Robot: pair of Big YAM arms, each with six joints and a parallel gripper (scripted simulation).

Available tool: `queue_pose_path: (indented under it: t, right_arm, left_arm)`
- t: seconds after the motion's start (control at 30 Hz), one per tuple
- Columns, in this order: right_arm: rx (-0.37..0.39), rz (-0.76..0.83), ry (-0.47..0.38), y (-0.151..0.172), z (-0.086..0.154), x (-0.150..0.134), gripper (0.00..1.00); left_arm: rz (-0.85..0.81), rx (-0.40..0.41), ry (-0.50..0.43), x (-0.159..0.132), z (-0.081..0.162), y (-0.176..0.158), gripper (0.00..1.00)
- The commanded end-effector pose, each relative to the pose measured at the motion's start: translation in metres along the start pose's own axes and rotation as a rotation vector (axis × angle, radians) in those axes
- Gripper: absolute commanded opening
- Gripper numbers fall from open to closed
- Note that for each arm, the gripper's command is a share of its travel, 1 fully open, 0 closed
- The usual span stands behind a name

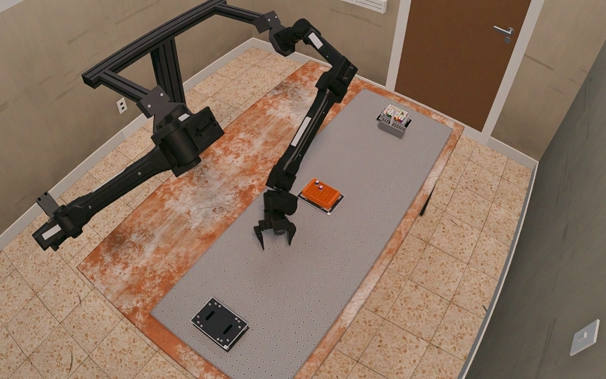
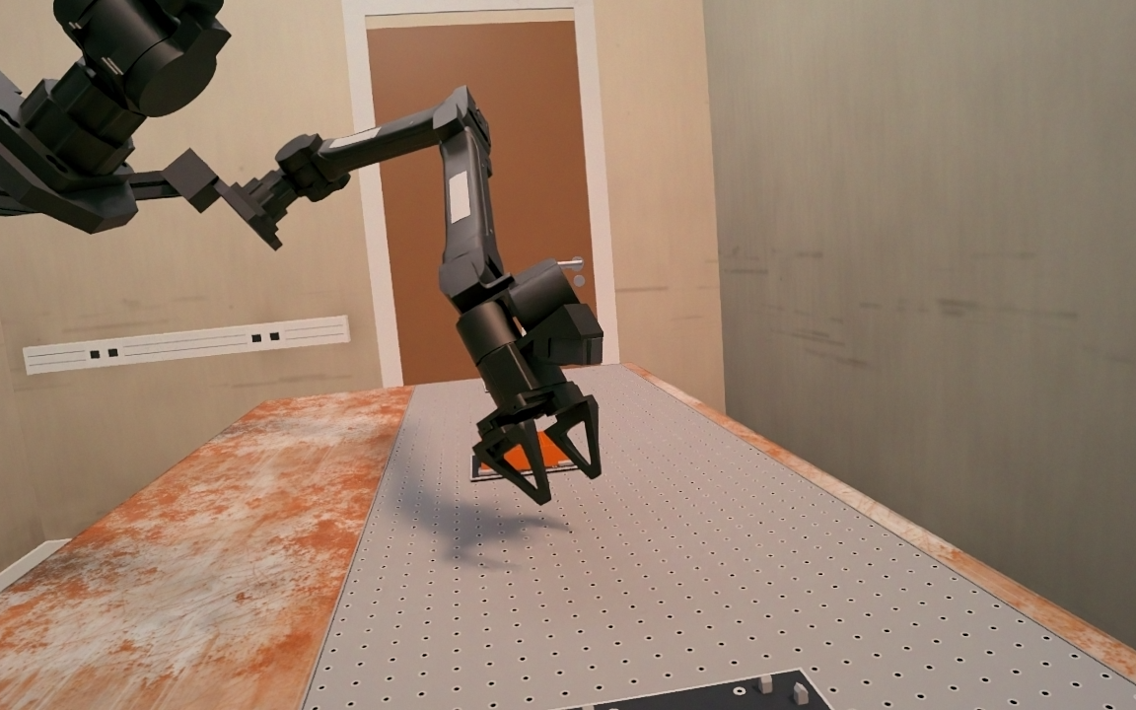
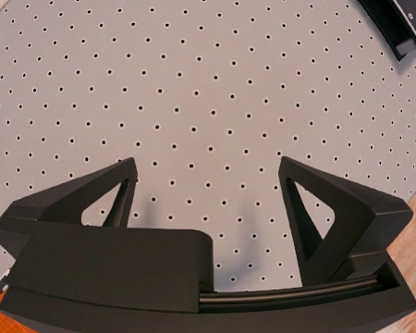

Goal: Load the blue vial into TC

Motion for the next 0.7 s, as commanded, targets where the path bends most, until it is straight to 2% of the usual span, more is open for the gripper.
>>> queue_pose_path:
  t: [0.0,0.53,0.57,0.63,0.67]
  right_arm:
    - [0.008,-0.003,-0.003,0.002,0.003,0.002,1.00]
    - [0.008,-0.003,-0.003,0.002,0.003,0.002,1.00]
    - [0.020,0.000,-0.004,0.007,0.006,0.002,1.00]
    - [0.020,0.000,-0.004,0.007,0.006,0.002,1.00]
    - [0.020,0.000,-0.004,0.007,0.006,0.002,1.00]
  left_arm:
    - [0.003,-0.004,-0.012,0.008,0.005,-0.002,1.00]
    - [0.003,-0.004,-0.012,0.008,0.005,-0.002,1.00]
    - [0.060,0.026,-0.019,0.034,0.003,0.021,0.24]
    - [0.050,0.027,0.016,0.014,-0.002,0.032,0.24]
    - [0.050,0.024,0.015,0.015,-0.002,0.036,0.24]
Point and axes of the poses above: on each arm, the point where the finger pads meet when closed, its own z axis back along the fingers, its own y axis across the jaws, x = y × z, the point moved 7 cm from there along z, back along the fingers, and after that the axes turned 7 degrees about z, right-handed, at the moved point
